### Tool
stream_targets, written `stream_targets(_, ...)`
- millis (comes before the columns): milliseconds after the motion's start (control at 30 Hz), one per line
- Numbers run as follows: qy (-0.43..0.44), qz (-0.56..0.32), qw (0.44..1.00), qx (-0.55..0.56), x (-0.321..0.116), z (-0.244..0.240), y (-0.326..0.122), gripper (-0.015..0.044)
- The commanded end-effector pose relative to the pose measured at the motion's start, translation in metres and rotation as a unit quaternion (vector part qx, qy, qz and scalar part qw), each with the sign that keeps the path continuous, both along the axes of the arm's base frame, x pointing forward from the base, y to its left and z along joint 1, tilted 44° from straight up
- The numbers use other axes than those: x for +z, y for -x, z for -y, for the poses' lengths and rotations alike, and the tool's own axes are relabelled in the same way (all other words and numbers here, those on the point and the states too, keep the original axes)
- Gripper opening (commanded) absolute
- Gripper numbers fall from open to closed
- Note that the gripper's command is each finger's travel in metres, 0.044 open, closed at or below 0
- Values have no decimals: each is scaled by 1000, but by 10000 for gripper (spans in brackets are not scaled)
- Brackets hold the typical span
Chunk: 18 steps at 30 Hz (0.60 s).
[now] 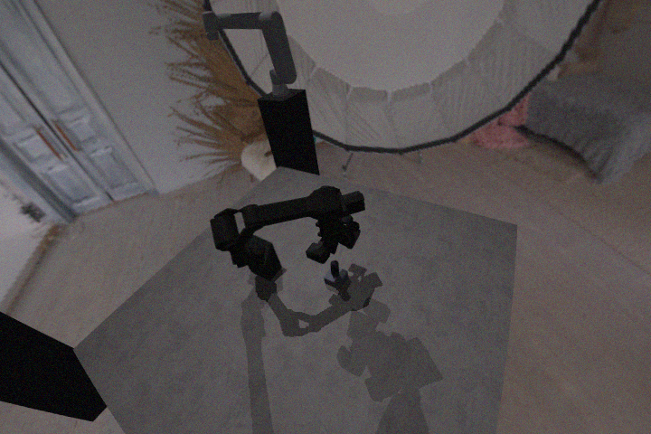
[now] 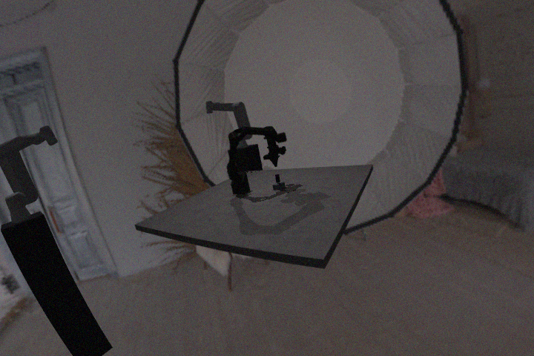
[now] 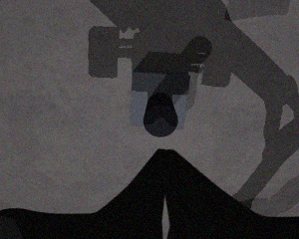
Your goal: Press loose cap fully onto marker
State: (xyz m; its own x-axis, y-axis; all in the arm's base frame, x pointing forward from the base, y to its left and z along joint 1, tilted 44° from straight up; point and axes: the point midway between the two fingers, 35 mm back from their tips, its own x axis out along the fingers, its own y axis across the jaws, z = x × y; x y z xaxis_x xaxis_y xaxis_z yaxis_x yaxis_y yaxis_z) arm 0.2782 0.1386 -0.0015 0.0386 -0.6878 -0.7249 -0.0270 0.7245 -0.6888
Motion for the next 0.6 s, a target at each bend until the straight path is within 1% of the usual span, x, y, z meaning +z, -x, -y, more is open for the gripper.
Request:
stream_targets(0, -4, 4, 1000, 0, 23, -21, 4, 0)
stream_targets(67, -4, 4, 1000, 0, 23, -21, 4, 0)
stream_targets(567, -4, 4, 1000, 0, 23, -21, 4, 394)
